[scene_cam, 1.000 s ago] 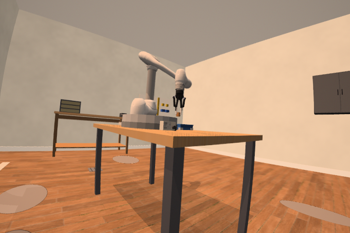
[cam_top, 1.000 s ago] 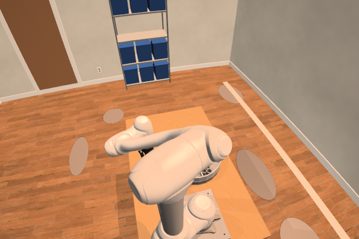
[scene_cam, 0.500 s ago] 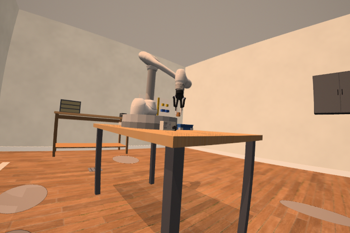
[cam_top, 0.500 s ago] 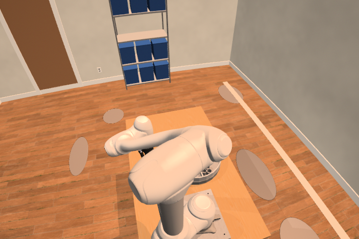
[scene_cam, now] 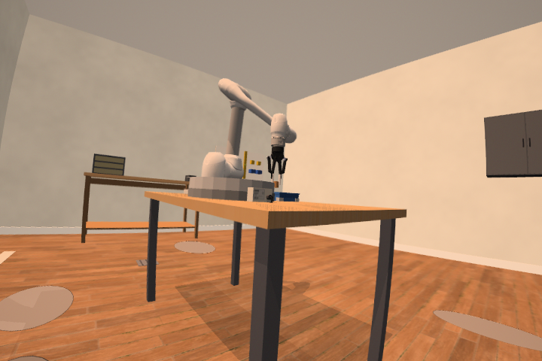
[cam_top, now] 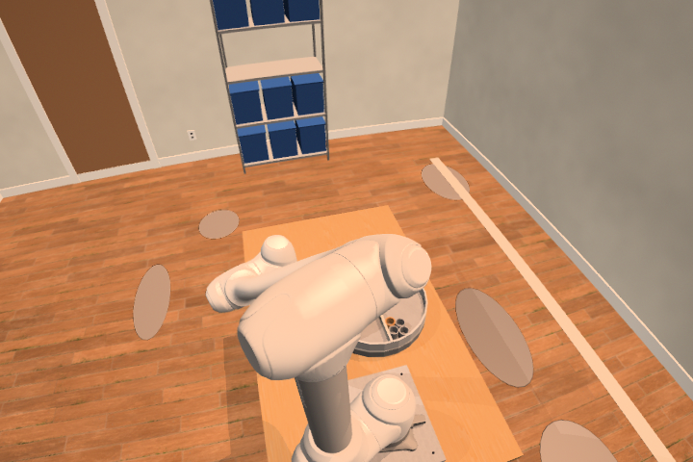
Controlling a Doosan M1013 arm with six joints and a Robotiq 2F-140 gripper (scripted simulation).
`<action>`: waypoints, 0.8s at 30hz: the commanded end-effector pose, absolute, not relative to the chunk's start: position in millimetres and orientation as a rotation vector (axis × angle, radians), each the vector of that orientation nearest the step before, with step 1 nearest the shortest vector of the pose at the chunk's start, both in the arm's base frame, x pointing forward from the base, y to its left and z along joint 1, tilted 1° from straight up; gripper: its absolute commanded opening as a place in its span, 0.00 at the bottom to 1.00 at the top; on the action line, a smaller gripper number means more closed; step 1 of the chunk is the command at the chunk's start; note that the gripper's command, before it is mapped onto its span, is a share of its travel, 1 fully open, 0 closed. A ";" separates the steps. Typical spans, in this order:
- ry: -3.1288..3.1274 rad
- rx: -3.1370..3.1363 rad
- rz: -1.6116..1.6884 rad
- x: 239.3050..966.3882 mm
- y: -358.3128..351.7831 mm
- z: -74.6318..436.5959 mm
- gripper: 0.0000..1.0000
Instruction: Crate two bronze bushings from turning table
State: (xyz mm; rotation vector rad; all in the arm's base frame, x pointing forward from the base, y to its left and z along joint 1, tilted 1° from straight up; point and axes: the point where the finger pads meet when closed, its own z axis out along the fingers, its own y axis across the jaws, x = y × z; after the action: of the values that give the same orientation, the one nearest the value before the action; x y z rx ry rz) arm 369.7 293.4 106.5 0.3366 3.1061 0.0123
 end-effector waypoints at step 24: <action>3.106 0.337 0.013 370.7 294.0 82.2 0.00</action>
State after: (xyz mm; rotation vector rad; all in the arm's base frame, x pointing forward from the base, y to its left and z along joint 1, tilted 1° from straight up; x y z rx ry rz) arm 370.7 294.0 82.2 0.3366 3.1057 0.0129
